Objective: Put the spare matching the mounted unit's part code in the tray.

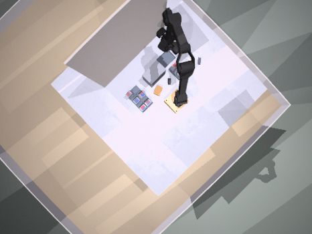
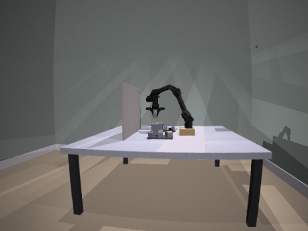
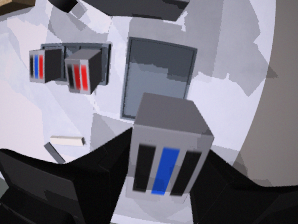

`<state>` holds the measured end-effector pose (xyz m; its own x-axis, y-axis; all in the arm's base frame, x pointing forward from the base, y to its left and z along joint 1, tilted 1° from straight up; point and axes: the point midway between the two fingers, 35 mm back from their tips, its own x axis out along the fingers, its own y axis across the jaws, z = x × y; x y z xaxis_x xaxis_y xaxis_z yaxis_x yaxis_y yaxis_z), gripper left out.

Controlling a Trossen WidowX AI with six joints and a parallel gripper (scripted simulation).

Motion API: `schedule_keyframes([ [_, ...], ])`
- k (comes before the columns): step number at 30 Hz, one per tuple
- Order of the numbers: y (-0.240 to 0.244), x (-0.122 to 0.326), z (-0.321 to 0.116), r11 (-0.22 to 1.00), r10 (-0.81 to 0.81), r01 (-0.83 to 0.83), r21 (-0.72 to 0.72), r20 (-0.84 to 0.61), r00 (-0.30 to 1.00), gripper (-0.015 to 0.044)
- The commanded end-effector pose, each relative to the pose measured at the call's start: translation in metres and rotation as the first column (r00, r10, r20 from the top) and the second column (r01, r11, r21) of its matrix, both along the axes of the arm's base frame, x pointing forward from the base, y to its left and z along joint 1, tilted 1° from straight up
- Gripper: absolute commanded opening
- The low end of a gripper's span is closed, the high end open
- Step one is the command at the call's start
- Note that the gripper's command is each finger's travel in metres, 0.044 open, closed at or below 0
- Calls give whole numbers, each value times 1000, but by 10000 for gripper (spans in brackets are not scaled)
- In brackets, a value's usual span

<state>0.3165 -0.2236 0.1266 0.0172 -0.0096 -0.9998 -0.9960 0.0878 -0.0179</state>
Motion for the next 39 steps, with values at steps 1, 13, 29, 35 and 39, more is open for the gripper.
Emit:
schedule_keyframes([
  [1, -1, 0, -4, 1000, 4, -4, -2, -4, 1000, 0],
  [13, -2, 1, -14, 1000, 4, -4, -2, -4, 1000, 0],
  [29, -3, 2, -28, 1000, 4, -4, -2, -4, 1000, 0],
  [35, -3, 3, -33, 1000, 4, -4, -2, -4, 1000, 0],
  [39, -3, 3, -37, 1000, 4, -4, -2, -4, 1000, 0],
])
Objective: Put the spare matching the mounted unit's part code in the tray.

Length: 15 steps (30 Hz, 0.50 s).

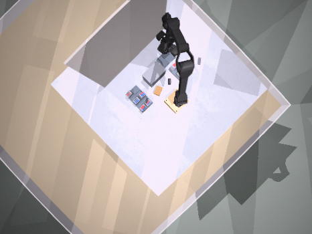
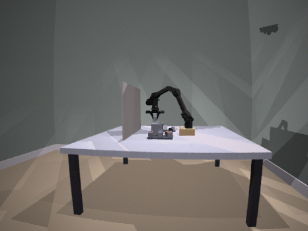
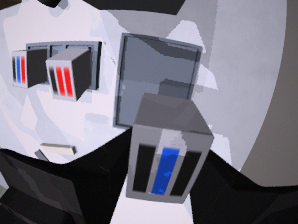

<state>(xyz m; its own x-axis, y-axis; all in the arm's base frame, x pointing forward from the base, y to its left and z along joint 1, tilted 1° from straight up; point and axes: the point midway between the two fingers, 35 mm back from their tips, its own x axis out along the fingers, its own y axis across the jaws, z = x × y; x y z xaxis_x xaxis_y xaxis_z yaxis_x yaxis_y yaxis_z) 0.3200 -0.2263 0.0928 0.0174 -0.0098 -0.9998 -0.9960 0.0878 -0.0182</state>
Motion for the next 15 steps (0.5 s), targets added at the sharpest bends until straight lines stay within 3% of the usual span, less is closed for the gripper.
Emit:
schedule_keyframes([
  [1, 0, -1, -4, 1000, 4, -4, -2, -4, 1000, 0],
  [15, -1, 0, -16, 1000, 4, -4, -2, -4, 1000, 0],
])
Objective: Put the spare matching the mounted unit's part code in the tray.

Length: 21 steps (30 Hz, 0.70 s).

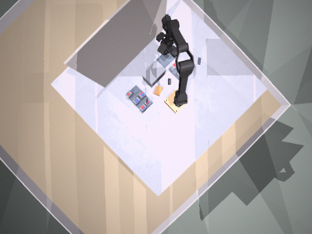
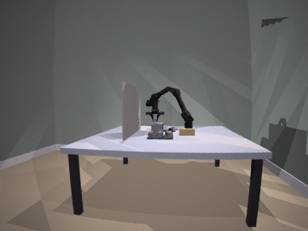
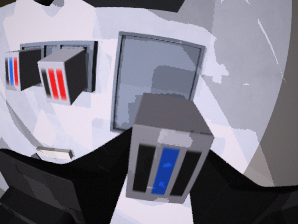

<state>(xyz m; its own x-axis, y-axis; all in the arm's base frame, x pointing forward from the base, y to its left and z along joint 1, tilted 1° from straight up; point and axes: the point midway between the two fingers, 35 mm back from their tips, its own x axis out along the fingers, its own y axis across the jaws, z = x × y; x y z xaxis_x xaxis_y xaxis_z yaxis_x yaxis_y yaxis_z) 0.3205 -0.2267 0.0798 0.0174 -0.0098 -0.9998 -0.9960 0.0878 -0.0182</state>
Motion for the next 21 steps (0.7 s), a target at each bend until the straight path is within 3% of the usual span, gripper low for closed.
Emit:
schedule_keyframes([
  [1, 0, -1, -4, 1000, 4, -4, -2, -4, 1000, 0],
  [21, 0, -1, -21, 1000, 4, -4, -2, -4, 1000, 0],
])
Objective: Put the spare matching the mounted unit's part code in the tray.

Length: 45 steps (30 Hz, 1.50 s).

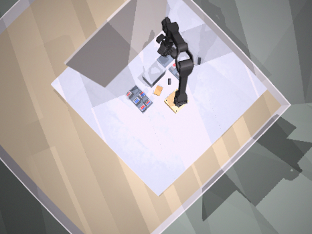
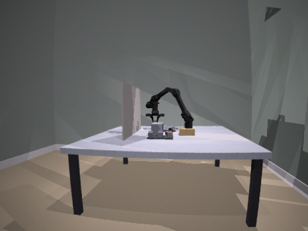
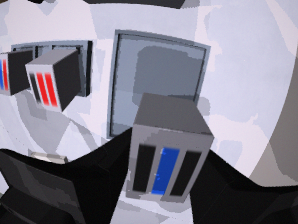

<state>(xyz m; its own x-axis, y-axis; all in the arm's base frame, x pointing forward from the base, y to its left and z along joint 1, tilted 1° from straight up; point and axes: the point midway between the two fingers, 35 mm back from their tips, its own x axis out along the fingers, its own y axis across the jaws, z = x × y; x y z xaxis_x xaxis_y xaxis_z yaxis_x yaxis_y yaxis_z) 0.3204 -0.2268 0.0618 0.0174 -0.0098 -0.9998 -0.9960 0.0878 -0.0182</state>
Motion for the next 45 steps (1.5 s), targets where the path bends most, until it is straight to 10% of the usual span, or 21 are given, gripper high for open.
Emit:
schedule_keyframes([
  [1, 0, -1, -4, 1000, 4, -4, -2, -4, 1000, 0],
  [45, 2, -5, -41, 1000, 4, -4, -2, -4, 1000, 0],
])
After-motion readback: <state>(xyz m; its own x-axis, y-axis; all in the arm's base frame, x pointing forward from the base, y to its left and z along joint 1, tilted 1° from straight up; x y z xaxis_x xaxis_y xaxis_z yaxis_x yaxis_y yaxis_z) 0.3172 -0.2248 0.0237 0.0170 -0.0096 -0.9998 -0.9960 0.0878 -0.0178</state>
